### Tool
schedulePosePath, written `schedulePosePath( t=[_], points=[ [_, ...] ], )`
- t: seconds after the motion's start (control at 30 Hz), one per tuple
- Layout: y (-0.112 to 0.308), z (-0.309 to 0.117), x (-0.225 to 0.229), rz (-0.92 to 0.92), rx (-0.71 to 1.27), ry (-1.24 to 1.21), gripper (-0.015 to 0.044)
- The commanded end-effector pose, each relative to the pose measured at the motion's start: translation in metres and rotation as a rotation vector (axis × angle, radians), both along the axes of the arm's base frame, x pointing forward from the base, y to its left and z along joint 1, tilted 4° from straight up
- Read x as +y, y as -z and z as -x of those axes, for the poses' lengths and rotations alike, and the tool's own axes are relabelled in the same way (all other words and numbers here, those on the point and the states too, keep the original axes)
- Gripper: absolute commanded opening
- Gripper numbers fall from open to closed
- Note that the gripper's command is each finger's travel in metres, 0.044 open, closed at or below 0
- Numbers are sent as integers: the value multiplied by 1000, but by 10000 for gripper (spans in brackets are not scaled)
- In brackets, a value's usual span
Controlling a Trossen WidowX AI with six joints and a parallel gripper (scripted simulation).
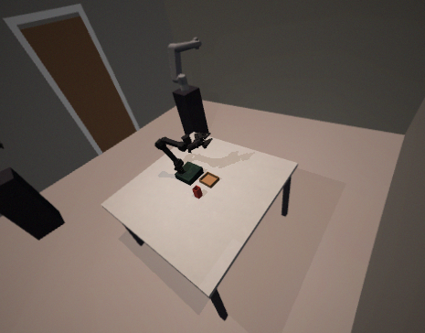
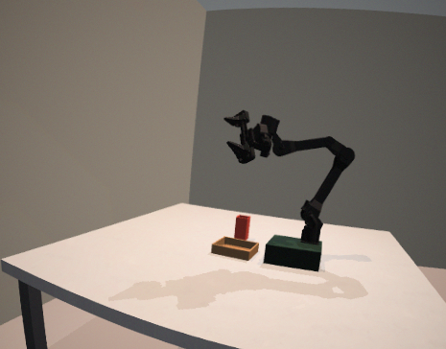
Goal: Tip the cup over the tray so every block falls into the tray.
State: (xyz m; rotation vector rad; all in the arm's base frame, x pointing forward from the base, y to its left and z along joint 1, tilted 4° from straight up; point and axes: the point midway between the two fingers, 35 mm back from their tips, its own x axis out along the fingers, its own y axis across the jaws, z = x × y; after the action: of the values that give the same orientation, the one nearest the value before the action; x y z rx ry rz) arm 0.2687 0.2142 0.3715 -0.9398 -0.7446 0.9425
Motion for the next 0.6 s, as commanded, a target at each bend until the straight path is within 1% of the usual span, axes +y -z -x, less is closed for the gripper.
schedulePosePath(
  t=[0.0,0.27,0.57],
  points=[
    [22,-13,-25,-7,108,90,440],
    [73,-35,-88,-58,342,309,440],
    [130,-38,-160,-172,593,561,440]
  ],
)
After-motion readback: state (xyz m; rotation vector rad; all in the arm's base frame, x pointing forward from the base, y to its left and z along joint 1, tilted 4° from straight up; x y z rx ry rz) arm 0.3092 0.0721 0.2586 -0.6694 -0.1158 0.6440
